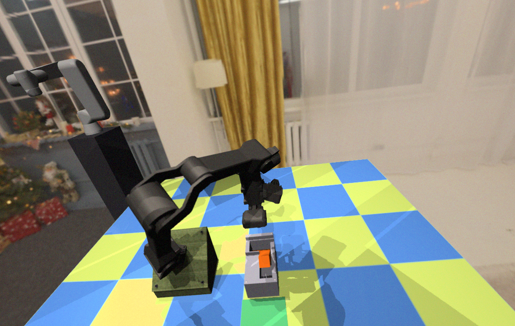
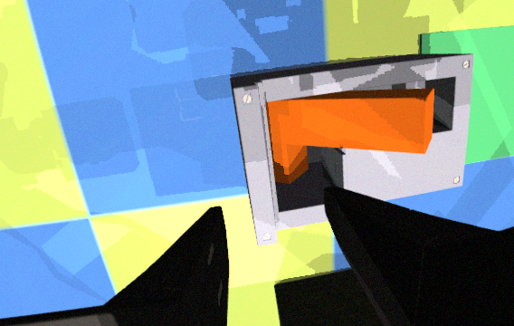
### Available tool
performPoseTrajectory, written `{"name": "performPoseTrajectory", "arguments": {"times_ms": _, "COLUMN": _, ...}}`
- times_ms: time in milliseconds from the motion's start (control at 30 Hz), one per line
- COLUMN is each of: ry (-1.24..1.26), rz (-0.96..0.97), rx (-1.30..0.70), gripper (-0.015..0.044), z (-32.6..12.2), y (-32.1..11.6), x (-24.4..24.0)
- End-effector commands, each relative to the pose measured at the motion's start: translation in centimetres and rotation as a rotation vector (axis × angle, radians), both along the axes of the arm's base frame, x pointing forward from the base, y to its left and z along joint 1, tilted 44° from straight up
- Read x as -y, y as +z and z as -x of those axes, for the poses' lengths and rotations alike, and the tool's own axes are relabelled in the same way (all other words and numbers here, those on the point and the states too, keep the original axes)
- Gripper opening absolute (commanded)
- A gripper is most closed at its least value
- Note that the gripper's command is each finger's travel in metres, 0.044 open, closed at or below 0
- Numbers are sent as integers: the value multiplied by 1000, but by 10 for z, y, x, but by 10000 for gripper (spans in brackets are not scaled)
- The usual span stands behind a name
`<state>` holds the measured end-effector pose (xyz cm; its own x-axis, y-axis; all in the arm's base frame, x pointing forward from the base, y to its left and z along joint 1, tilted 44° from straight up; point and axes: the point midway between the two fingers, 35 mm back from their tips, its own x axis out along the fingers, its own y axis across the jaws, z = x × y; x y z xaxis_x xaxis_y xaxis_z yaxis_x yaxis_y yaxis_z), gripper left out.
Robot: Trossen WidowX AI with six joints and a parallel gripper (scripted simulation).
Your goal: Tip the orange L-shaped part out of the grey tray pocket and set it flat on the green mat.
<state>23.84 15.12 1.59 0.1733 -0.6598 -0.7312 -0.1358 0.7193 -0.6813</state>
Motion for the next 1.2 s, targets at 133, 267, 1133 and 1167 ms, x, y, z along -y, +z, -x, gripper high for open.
{"name": "performPoseTrajectory", "arguments": {"times_ms": 133, "ry": 4, "rz": -2, "rx": 0, "gripper": 180, "z": 0, "y": 0, "x": -1}}
{"name": "performPoseTrajectory", "arguments": {"times_ms": 267, "ry": 4, "rz": -2, "rx": 0, "gripper": 180, "z": 0, "y": 0, "x": -1}}
{"name": "performPoseTrajectory", "arguments": {"times_ms": 1133, "ry": -1151, "rz": -253, "rx": 1037, "gripper": 280, "z": -19, "y": 55, "x": 51}}
{"name": "performPoseTrajectory", "arguments": {"times_ms": 1167, "ry": -1151, "rz": -253, "rx": 1037, "gripper": 280, "z": -19, "y": 55, "x": 51}}
